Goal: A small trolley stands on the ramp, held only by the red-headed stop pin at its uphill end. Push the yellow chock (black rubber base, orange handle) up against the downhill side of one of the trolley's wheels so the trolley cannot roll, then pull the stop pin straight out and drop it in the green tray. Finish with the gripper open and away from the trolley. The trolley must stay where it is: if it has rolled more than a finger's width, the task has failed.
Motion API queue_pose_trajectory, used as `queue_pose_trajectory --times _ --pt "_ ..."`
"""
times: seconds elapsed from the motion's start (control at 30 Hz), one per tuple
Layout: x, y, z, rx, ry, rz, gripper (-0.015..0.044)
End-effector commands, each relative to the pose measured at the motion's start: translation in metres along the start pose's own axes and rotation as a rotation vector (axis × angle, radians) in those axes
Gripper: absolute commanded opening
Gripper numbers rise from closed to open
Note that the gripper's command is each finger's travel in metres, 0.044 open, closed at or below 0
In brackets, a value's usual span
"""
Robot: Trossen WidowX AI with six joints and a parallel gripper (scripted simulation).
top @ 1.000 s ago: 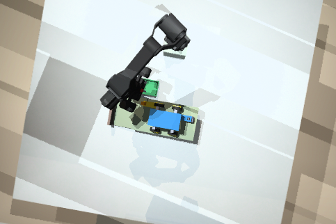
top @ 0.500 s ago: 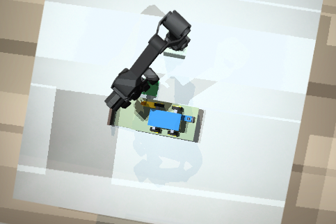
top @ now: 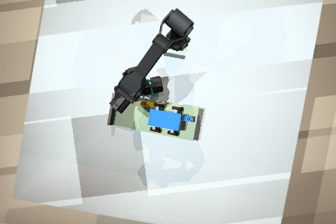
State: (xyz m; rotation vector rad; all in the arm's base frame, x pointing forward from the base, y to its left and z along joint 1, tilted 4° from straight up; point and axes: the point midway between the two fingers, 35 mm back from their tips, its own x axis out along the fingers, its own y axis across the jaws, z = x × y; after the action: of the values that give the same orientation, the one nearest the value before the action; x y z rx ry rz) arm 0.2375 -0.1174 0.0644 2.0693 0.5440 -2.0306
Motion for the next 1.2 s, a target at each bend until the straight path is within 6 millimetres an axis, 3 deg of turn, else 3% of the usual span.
queue_pose_trajectory --times 0.0,0.33,0.53,0.97,1.17 --pt "-0.001 -0.002 0.000 0.105 -0.007 0.023 0.0000" --pt "-0.001 -0.003 -0.001 0.396 -0.017 0.075 0.0000" --pt "-0.001 -0.003 -0.001 0.401 -0.017 0.076 0.0000" --pt "0.019 -0.011 0.022 0.401 -0.020 0.075 0.0000" --pt "0.031 -0.007 0.023 0.398 -0.043 0.169 0.0000"
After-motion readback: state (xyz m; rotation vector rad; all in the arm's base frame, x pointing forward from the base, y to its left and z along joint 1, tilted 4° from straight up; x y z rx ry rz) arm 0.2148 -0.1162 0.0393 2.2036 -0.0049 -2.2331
